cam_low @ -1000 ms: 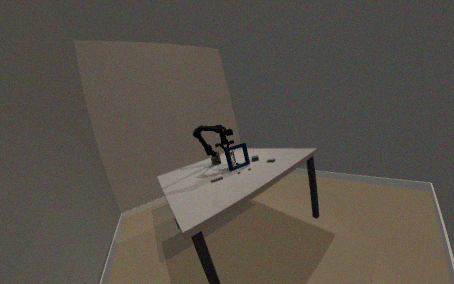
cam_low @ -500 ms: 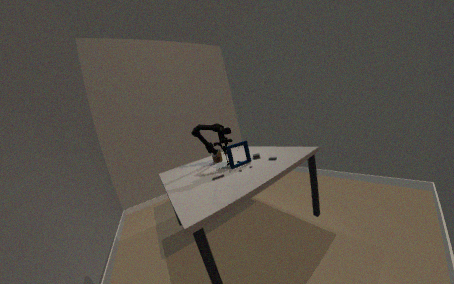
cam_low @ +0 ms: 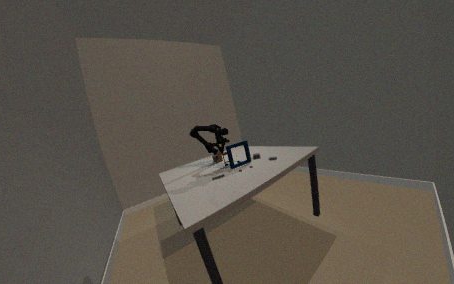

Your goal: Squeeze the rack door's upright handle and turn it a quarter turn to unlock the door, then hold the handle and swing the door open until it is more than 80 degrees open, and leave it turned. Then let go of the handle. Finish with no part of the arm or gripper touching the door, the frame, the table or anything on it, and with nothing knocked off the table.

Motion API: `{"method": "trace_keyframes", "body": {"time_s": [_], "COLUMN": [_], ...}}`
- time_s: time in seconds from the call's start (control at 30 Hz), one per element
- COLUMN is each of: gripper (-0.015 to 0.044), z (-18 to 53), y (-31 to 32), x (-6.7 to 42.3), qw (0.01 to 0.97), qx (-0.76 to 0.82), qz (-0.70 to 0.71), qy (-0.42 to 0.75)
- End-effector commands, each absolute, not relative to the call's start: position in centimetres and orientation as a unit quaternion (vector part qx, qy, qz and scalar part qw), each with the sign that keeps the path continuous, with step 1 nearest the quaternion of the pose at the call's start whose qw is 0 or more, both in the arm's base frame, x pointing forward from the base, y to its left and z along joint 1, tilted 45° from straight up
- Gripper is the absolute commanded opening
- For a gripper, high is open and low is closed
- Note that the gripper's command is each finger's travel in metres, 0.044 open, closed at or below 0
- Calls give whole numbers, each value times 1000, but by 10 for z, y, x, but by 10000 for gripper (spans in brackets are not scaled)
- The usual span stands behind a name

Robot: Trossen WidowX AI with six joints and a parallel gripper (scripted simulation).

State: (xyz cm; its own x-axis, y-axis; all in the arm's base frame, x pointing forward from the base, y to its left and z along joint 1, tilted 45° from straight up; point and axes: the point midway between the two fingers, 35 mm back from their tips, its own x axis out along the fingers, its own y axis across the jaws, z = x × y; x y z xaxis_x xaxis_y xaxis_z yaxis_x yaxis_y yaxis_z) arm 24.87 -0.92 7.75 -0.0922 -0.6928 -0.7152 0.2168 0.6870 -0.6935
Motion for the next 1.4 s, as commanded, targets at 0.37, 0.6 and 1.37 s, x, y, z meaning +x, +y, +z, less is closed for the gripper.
{"method": "trace_keyframes", "body": {"time_s": [0.37,0.6,1.37], "gripper": [16,16,288], "z": [99,100,103], "y": [-30,-31,-28], "x": [251,251,252], "qw": [624,623,624], "qx": [-259,-262,-263], "qz": [-273,-269,-268], "qy": [684,686,685]}}
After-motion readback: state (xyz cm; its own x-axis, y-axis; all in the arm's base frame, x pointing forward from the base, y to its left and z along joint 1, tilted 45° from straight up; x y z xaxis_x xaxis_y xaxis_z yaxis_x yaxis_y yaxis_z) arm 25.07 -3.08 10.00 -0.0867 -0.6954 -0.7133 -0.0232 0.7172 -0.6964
